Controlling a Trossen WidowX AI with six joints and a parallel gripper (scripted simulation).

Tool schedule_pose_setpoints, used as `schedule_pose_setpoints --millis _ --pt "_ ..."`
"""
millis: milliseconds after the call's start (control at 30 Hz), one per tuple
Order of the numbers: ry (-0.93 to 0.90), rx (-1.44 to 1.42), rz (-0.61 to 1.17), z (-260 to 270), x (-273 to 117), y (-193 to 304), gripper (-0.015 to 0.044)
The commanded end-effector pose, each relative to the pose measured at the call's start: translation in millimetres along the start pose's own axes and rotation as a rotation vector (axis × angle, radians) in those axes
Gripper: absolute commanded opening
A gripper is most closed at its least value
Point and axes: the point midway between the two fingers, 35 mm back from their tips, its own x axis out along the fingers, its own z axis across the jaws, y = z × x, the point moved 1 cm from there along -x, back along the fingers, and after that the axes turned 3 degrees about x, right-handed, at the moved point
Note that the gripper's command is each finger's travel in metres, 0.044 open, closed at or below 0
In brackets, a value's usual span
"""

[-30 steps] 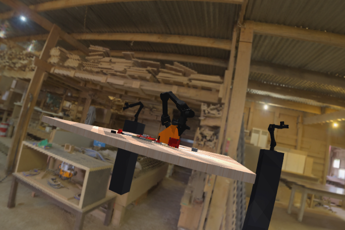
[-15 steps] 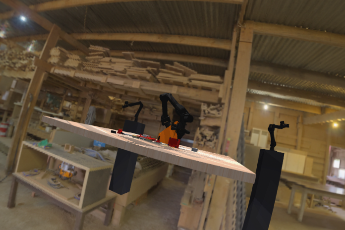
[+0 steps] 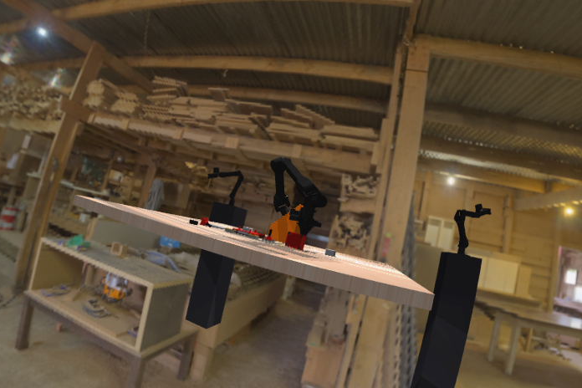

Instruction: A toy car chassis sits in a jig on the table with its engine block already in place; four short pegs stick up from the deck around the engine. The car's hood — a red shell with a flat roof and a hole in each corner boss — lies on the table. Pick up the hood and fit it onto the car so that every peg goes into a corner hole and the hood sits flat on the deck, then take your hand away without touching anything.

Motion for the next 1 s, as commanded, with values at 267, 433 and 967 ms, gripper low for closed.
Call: schedule_pose_setpoints --millis 267,433,967 --pt "-0.006 -0.004 0.003 13.4 -1.3 2.9 0.0" --pt "-0.006 -0.003 0.003 18.2 -1.4 3.5 0.0" --pt "-0.006 -0.003 0.003 33.9 -1.6 4.7 0.0"
